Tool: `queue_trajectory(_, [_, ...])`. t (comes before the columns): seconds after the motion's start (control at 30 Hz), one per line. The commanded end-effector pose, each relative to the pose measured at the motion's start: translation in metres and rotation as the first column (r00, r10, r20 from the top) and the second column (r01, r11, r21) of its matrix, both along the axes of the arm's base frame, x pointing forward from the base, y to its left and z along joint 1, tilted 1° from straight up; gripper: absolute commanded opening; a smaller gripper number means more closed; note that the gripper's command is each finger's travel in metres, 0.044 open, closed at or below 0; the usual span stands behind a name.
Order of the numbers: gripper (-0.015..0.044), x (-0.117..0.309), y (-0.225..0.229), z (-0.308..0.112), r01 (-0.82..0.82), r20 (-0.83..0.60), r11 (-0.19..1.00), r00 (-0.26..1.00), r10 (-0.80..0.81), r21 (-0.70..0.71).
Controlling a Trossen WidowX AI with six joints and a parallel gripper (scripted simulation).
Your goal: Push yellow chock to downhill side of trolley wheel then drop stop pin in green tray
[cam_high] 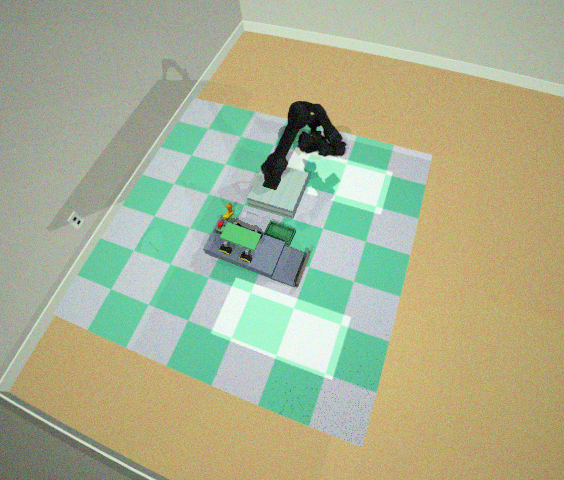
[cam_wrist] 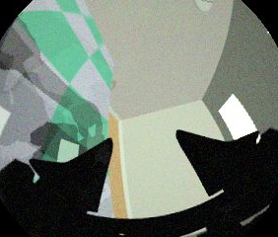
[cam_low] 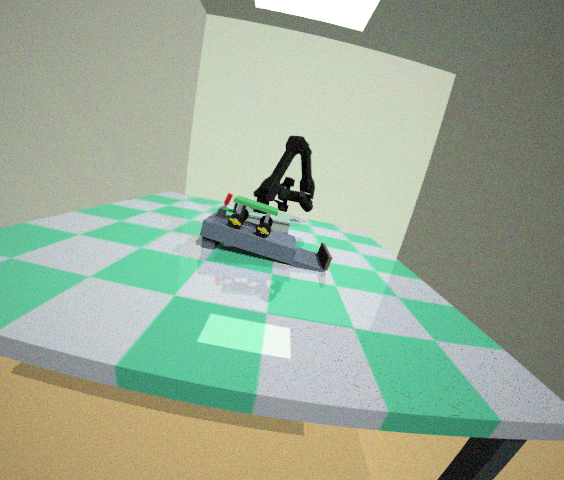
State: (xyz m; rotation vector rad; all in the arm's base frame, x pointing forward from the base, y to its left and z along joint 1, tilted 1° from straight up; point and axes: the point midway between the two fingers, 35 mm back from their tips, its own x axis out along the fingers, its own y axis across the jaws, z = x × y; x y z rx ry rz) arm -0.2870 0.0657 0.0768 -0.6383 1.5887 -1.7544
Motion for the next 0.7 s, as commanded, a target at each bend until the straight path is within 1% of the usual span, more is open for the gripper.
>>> queue_trajectory(0.0, [0.0374,0.0,0.0,0.0,0.001,-0.001,1.0,1.0,-0.001,0.002])
queue_trajectory(0.1, [0.0295,0.002,0.005,-0.001,0.009,-0.018,1.0,1.0,-0.009,0.029])
queue_trajectory(0.23, [0.019,0.007,0.017,-0.004,0.036,-0.065,0.993,0.997,-0.029,0.109])
queue_trajectory(0.43, [0.019,0.016,0.038,-0.006,0.085,-0.15,0.966,0.987,-0.049,0.243])
queue_trajectory(0.67, [0.019,0.028,0.062,-0.006,0.147,-0.244,0.907,0.968,-0.05,0.396])
